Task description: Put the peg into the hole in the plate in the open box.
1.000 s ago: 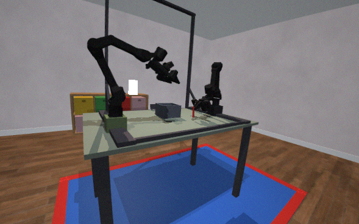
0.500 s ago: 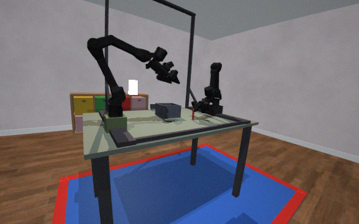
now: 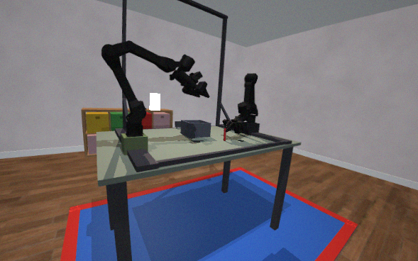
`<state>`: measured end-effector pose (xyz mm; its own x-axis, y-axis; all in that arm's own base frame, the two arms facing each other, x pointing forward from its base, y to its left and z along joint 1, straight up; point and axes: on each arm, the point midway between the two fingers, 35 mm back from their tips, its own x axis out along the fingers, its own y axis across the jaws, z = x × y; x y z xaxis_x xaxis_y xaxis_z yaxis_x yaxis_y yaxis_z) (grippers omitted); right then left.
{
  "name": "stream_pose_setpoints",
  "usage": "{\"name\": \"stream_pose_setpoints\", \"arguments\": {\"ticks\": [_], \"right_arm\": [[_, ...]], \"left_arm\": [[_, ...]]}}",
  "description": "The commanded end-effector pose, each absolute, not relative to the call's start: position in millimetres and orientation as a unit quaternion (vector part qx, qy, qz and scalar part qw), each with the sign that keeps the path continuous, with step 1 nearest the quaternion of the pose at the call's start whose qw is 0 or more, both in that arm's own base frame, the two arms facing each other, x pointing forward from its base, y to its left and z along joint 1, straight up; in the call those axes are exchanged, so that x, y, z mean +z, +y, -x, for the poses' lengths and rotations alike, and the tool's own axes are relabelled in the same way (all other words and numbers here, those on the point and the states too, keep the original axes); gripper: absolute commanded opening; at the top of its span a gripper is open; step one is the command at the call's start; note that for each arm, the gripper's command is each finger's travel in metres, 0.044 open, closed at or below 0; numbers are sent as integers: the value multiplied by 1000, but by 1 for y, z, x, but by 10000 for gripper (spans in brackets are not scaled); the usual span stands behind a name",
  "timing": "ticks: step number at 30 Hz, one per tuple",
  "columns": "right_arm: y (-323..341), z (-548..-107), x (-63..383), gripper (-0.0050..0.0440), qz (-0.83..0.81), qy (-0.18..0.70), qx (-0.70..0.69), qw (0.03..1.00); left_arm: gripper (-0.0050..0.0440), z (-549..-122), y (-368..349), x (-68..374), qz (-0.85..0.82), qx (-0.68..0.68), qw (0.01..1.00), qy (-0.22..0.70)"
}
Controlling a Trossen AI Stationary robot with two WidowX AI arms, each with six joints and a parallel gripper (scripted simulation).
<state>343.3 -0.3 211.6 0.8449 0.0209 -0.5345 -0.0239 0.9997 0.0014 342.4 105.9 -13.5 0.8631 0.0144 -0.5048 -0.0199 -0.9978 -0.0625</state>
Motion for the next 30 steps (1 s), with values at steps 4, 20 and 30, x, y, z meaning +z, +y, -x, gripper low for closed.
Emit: {"name": "stream_pose_setpoints", "arguments": {"ticks": [4, 20, 30], "right_arm": [[0, -344, 221, 440, 4, 265, 12, 964], [0, -344, 221, 440, 4, 265, 12, 964], [0, -344, 221, 440, 4, 265, 12, 964]], "left_arm": [[24, -345, 107, -8, 967, 254, 36, 0], [90, -346, 107, -7, 967, 254, 36, 0], [130, -343, 107, -5, 967, 253, 36, 0]]}}
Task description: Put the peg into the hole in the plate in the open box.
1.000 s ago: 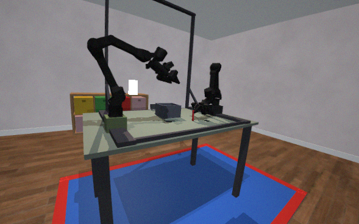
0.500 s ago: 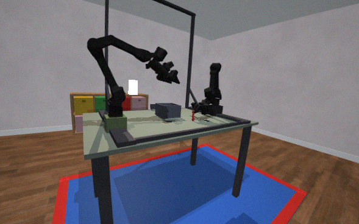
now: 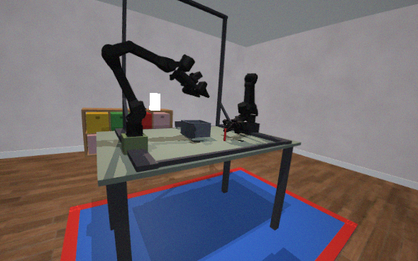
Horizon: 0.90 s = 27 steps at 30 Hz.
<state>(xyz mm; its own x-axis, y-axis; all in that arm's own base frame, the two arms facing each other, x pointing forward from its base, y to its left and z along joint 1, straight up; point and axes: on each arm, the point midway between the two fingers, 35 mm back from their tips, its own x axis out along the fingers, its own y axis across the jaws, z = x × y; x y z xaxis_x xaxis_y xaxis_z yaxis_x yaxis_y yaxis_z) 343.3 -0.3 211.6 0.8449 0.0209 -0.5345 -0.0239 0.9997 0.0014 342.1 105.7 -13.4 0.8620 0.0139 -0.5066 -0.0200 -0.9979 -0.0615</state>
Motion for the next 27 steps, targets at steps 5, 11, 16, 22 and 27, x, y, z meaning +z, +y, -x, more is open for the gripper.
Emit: {"name": "stream_pose_setpoints", "arguments": {"ticks": [5, 11, 16, 22, 27], "right_arm": [[0, -344, 221, 440, 4, 265, 12, 964], [0, -344, 221, 440, 4, 265, 12, 964], [0, -344, 221, 440, 4, 265, 12, 964], [0, -337, 238, 440, 6, 256, 14, 967], [0, -318, 258, 440, 6, 256, 16, 966]], "left_arm": [[130, -322, 107, 7, 967, 253, 38, 1], [130, -287, 104, 25, 966, 254, 38, 1], [154, -283, 104, 27, 966, 254, 38, 1], [274, -289, 108, 32, 965, 252, 75, 21], [394, -296, 111, 39, 947, 255, 174, 84]]}}
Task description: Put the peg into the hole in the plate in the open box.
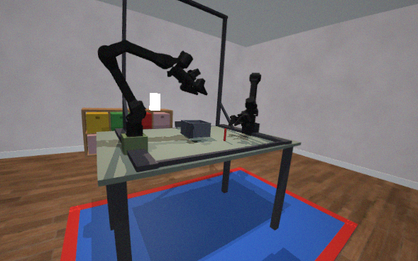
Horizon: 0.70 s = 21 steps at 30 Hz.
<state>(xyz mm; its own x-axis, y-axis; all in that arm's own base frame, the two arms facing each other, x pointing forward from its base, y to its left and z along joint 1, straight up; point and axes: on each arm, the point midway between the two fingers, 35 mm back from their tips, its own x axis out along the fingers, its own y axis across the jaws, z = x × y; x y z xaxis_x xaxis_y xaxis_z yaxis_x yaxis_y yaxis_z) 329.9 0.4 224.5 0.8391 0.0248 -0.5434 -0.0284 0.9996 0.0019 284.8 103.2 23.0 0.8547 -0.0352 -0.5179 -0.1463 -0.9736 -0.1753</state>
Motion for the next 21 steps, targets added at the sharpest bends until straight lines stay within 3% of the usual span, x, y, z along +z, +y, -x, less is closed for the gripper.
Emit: {"name": "stream_pose_setpoints", "arguments": {"ticks": [1, 2, 21], "right_arm": [[0, -314, 262, 440, 6, 257, 16, 966], [0, -311, 264, 440, 6, 257, 16, 966], [1, -293, 275, 440, 6, 262, 17, 965]], "left_arm": [[418, -299, 113, 43, 944, 250, 193, 92], [440, -301, 115, 46, 941, 246, 212, 101], [440, -334, 127, 68, 789, 222, 517, 248]]}}
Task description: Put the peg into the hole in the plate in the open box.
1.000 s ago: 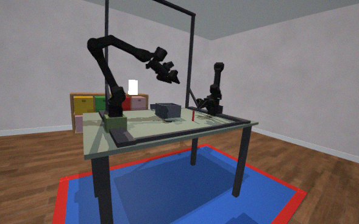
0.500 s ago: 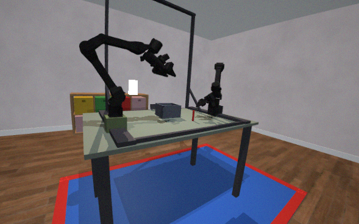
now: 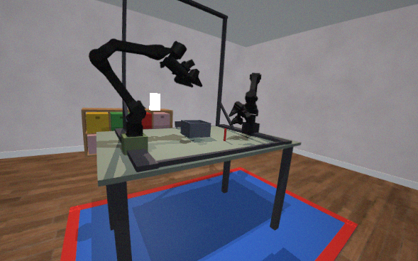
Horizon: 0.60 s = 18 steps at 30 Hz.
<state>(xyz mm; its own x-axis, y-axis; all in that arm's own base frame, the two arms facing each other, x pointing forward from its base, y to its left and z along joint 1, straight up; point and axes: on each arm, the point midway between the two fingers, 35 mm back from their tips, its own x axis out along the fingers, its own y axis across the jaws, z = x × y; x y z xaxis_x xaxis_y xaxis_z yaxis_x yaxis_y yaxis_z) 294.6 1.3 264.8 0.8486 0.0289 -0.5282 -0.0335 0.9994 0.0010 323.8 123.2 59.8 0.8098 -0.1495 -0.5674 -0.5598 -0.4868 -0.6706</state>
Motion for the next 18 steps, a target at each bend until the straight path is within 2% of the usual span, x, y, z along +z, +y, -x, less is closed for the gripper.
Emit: {"name": "stream_pose_setpoints", "arguments": {"ticks": [1, 4, 18], "right_arm": [[1, -293, 275, 440, 6, 263, 17, 965], [1, -293, 276, 440, 6, 262, 17, 965], [1, -294, 272, 440, 5, 267, 16, 964]], "left_arm": [[440, -335, 127, 69, 776, 221, 532, 256], [440, -333, 125, 65, 764, 228, 538, 276], [440, -339, 113, 68, 534, 214, 695, 432]]}}
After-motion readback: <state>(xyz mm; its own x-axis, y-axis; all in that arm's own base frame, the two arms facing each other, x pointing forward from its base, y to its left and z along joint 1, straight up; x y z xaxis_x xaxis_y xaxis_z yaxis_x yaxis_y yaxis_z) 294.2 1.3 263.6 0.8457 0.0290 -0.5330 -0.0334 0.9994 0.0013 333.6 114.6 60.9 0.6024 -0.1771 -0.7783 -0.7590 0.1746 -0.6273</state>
